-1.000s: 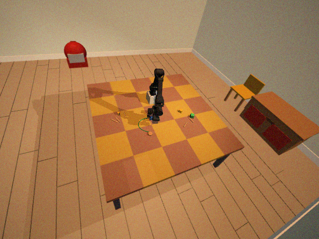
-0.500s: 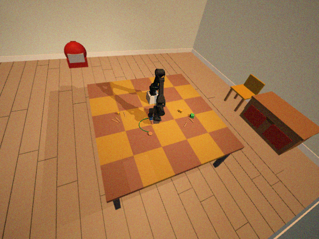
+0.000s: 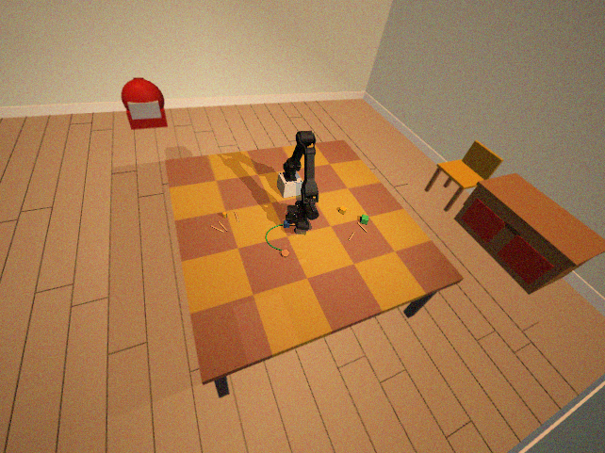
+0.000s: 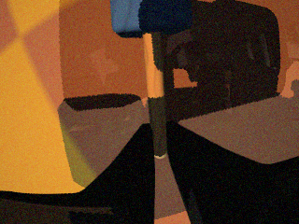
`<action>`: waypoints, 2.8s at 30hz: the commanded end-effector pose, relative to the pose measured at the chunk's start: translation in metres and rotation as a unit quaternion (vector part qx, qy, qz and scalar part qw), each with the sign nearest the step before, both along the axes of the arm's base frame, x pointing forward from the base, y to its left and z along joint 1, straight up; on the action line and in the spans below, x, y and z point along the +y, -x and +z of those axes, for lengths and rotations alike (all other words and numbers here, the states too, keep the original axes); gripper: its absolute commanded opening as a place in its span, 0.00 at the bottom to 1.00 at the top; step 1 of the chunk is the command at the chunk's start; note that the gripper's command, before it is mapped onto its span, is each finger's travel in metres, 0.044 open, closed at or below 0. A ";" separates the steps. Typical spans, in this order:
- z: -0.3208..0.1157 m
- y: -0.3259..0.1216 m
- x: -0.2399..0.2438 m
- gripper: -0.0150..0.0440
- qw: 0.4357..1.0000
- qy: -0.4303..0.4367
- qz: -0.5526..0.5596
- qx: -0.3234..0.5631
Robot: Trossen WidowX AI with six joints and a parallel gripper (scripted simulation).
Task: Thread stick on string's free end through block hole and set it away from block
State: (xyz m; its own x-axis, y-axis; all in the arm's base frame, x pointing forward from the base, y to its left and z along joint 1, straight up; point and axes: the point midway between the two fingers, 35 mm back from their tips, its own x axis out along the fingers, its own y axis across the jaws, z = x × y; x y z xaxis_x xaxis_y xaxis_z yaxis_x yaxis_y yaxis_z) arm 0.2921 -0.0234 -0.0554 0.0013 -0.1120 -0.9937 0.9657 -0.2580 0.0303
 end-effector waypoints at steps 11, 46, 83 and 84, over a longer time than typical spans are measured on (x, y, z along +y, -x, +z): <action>-0.001 -0.007 0.020 0.25 1.000 0.000 0.007 -0.001; -0.001 -0.014 0.063 0.25 1.000 -0.001 0.030 0.000; 0.084 -0.019 0.071 0.97 0.999 0.000 0.032 -0.005; 0.094 -0.018 0.071 1.00 0.999 0.000 0.032 -0.004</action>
State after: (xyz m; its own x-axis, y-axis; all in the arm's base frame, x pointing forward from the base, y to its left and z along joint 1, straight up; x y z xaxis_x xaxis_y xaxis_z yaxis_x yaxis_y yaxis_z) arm 0.3086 0.0469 0.0203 0.0042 -0.1139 -0.9935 0.9804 -0.1951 0.0266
